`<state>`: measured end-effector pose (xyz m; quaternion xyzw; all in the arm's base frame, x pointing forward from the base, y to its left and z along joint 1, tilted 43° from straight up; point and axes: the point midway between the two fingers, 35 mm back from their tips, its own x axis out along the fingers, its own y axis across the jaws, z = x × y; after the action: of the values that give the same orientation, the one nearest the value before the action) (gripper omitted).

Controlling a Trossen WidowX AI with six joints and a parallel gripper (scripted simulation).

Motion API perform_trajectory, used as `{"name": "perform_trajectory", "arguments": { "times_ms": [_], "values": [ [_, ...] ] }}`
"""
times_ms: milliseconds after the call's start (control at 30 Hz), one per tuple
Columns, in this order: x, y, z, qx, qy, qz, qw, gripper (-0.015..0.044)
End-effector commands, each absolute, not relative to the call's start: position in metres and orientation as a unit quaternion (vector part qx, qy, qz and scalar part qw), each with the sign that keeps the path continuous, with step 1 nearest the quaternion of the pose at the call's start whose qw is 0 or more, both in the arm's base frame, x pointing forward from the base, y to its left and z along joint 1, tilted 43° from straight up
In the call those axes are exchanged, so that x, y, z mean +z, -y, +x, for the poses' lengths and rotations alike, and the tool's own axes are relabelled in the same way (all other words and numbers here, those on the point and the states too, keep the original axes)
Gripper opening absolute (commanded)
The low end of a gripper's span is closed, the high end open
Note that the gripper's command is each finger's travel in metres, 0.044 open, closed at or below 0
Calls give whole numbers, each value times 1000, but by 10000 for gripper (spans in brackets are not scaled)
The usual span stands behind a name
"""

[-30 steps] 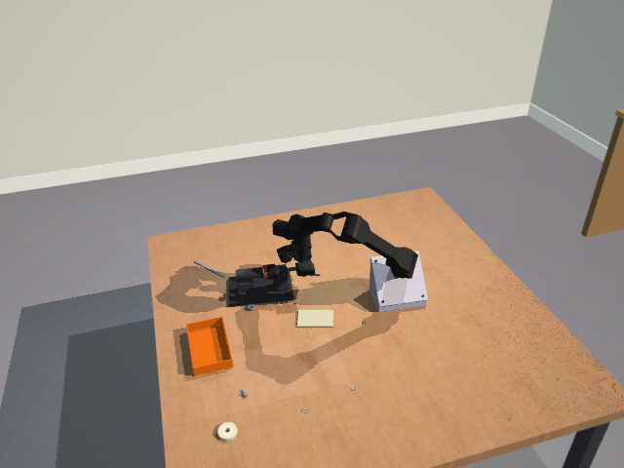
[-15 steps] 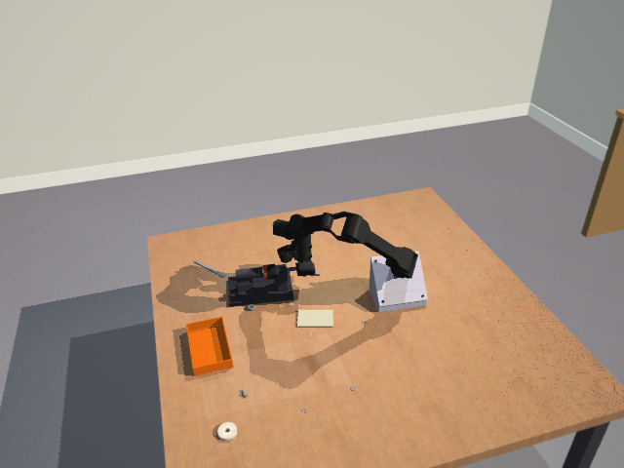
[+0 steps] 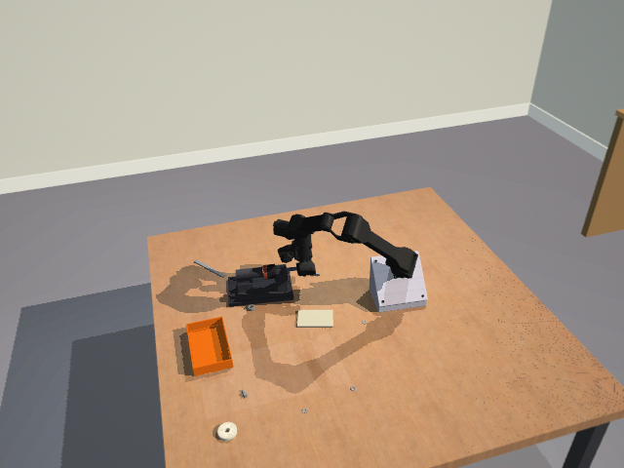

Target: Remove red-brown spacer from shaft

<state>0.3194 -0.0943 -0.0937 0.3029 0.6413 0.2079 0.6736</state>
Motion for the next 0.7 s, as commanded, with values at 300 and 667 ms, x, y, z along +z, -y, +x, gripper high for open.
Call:
{"name": "perform_trajectory", "arguments": {
  "times_ms": [300, 667],
  "values": [
    [-94, 94, 316, 208, -643, 303, 672, 0],
    [-94, 94, 315, 208, -643, 303, 672, 0]
  ]
}}
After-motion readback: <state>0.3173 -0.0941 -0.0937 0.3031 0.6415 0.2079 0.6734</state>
